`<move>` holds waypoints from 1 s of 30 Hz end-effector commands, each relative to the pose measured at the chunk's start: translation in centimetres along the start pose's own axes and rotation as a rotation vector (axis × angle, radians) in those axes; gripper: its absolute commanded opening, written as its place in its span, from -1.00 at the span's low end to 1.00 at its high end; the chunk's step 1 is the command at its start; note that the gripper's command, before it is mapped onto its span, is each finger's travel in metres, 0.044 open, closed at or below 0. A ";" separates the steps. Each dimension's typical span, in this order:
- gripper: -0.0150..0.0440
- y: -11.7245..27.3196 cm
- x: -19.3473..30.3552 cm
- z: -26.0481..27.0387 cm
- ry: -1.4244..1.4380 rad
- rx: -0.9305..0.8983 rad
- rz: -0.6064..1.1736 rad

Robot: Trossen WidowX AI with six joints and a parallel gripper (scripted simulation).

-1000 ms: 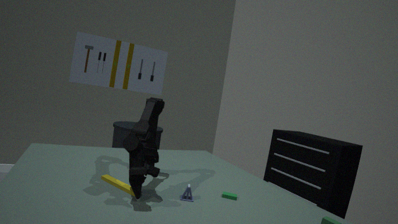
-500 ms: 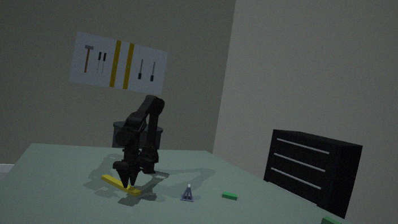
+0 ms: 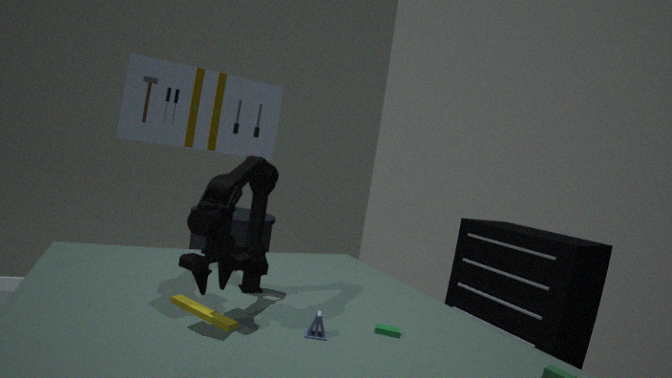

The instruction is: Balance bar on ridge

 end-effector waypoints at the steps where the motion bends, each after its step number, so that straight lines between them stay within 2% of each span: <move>1: 0.58 0.3 0.3 0.3 -0.026 -0.018 0.012; 5: 0.58 -0.4 0.3 0.3 -0.026 -0.018 0.012; 12: 0.58 -4.1 0.3 0.4 -0.026 -0.018 0.013; 30: 0.58 -6.1 0.3 0.4 -0.026 -0.018 0.013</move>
Point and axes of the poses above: the point midway between the two fingers, 35 mm back from their tips, its own y axis back along the fingers, its own z axis across the jaws, x = y × z, the point moved 4 cm from there along y, back along the fingers, and after that the axes turned 13 degrees about y, right-handed, at the moved point
